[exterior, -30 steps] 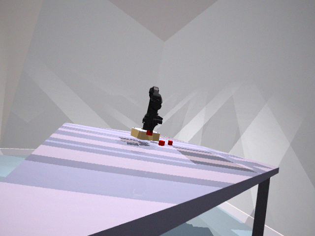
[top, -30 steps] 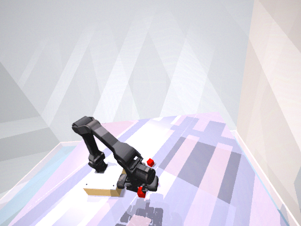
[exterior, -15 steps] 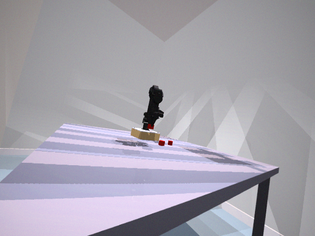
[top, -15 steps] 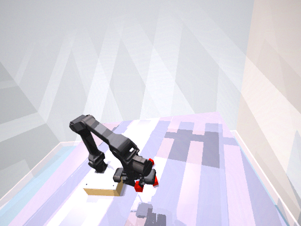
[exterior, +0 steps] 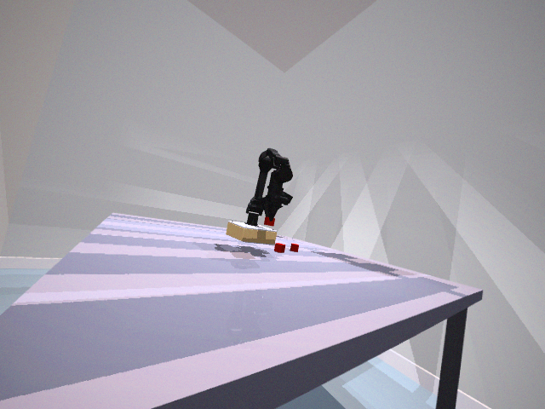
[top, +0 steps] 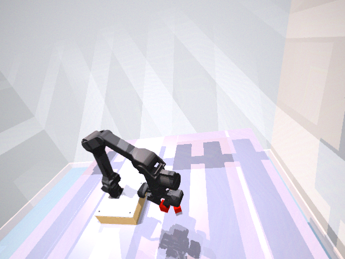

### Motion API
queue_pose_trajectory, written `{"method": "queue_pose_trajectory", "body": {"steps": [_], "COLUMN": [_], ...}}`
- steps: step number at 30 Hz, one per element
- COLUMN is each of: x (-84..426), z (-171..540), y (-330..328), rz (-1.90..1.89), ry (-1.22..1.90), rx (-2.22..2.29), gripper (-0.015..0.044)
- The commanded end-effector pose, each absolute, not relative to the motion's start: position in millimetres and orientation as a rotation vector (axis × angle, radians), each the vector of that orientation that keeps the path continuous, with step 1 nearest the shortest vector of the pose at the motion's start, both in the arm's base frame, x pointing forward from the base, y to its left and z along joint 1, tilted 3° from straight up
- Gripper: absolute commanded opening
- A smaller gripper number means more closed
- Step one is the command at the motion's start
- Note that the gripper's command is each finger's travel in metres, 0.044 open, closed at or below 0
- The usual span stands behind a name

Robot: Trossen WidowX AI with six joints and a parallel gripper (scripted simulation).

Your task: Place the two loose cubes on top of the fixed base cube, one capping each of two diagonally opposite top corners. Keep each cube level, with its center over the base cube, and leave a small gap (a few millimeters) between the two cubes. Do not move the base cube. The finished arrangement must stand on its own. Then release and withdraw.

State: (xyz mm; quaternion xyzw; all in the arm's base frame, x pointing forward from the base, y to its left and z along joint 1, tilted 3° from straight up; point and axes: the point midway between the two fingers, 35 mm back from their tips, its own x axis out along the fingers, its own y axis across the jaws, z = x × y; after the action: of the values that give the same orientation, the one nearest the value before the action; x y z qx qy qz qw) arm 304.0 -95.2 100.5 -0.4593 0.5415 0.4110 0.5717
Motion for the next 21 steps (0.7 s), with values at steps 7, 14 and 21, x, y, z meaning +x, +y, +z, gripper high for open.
{"method": "queue_pose_trajectory", "body": {"steps": [7, 14, 21], "x": [312.6, 317.2, 320.2], "z": [91.8, 86.9, 82.0], "y": [-64.2, -42.1, -19.7], "rz": [0.831, 0.738, 0.645], "ry": [1.336, 1.371, 1.402], "rx": [-0.930, -0.828, -0.725], "gripper": [0.0105, 0.0105, 0.0105]}}
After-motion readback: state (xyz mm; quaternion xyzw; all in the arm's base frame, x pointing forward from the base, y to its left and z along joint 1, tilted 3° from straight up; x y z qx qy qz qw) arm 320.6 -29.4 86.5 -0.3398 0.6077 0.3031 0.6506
